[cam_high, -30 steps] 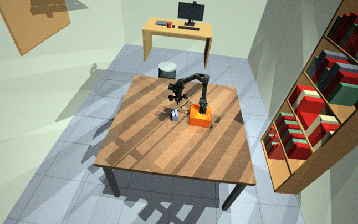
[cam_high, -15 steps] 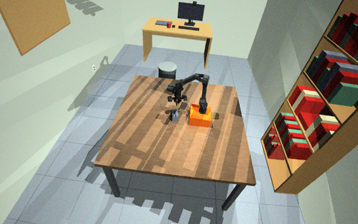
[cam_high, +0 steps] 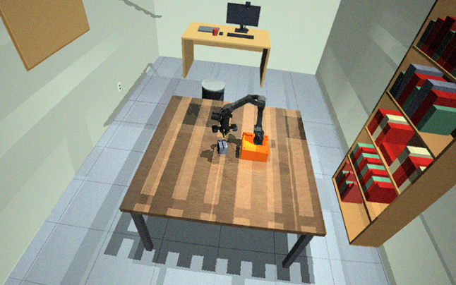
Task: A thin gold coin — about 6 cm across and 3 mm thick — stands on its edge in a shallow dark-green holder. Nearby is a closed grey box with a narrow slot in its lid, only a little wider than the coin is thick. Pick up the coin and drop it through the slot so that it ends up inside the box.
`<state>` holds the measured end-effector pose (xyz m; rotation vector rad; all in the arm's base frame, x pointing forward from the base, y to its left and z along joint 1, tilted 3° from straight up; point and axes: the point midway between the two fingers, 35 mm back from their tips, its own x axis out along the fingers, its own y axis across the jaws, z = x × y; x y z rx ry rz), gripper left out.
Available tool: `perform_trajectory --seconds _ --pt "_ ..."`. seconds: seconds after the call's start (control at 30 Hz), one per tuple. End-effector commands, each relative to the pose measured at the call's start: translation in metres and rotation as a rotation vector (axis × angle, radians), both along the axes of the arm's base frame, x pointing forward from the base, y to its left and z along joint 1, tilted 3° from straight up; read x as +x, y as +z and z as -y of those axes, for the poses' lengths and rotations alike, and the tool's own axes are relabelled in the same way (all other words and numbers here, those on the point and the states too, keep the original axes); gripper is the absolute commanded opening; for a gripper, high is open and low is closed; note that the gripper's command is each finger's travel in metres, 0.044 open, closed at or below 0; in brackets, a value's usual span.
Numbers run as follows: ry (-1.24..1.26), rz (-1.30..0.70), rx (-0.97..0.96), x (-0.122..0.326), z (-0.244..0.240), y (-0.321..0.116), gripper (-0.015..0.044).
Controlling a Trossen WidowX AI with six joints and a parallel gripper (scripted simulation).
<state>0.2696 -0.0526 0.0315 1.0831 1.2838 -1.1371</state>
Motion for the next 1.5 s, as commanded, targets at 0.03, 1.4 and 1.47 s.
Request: perform_trajectory --seconds 0.03,1.4,1.47 --pt "-0.004 -0.003 0.005 0.004 -0.013 -0.001 0.0000" --pt "-0.002 0.000 0.005 0.009 -0.044 -0.001 0.0000" --pt "0.000 0.000 0.005 0.009 -0.044 -0.001 0.0000"
